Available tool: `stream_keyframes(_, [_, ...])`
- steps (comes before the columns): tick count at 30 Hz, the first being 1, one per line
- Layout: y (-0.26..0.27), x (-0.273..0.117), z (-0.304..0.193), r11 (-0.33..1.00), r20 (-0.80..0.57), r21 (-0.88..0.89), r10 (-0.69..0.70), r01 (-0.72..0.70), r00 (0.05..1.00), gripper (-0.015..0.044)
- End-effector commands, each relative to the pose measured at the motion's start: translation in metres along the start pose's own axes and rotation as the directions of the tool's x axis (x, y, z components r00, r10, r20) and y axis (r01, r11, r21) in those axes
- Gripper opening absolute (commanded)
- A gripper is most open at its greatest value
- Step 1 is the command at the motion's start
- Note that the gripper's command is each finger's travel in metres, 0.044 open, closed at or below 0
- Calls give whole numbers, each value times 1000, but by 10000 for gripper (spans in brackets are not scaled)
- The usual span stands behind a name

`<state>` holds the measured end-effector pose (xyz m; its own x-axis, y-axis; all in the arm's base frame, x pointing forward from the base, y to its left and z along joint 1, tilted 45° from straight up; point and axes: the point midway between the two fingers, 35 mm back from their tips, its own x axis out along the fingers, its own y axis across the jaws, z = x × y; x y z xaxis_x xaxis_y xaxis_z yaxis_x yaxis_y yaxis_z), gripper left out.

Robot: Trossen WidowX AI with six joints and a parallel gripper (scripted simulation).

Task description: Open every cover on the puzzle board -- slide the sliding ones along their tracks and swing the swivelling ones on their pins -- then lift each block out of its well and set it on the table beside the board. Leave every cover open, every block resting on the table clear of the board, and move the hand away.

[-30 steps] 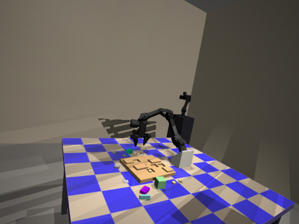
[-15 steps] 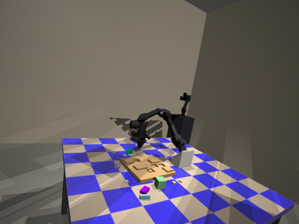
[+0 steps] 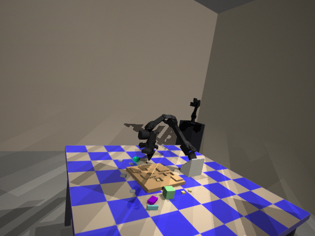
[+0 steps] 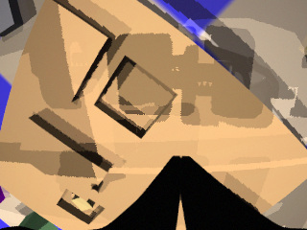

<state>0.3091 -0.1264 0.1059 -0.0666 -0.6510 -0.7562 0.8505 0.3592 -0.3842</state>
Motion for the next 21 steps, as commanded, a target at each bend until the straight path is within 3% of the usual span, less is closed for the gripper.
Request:
stream_keyframes(1, [23, 3, -18, 995, -6, -100, -5, 4, 1000, 0])
stream_keyframes(9, [54, 4, -47, 976, 2, -216, -13, 13, 1000, 0])
stream_keyframes(15, [75, 6, -70, 979, 14, 203, -22, 18, 1000, 0])
stream_keyframes(21, [96, 8, -98, 778, 32, 629, -31, 4, 999, 0])
